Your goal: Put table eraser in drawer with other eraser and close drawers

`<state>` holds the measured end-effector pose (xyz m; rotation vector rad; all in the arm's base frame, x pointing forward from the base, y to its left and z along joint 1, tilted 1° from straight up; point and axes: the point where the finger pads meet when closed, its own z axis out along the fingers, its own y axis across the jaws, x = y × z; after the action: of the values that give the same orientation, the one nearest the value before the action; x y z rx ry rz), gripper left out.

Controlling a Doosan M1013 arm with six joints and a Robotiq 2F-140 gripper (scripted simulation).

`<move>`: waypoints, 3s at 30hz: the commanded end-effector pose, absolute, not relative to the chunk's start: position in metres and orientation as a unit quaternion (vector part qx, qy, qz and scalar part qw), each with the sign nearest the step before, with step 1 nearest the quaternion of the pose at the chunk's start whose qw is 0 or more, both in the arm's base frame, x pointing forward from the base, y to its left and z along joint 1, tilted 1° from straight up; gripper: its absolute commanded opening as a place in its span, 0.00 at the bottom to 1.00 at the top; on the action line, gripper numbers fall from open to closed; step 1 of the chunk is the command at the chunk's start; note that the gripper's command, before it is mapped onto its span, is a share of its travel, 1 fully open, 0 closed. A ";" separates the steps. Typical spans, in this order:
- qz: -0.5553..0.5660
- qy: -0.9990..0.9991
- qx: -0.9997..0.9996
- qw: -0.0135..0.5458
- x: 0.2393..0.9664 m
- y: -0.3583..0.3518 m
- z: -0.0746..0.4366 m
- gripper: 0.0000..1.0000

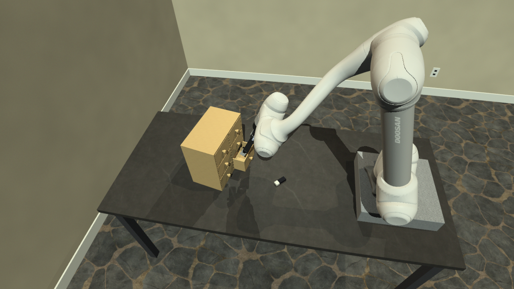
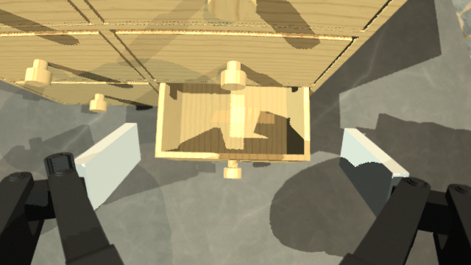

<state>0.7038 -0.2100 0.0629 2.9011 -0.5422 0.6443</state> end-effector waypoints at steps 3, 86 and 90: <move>0.182 -0.180 0.965 0.052 0.691 -0.203 0.076 1.00; 0.329 -0.178 0.925 0.071 0.519 -0.135 0.108 1.00; 0.340 -0.177 0.921 0.072 0.521 -0.135 0.106 1.00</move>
<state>0.5203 -0.1329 0.1115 2.8284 -0.5198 0.9896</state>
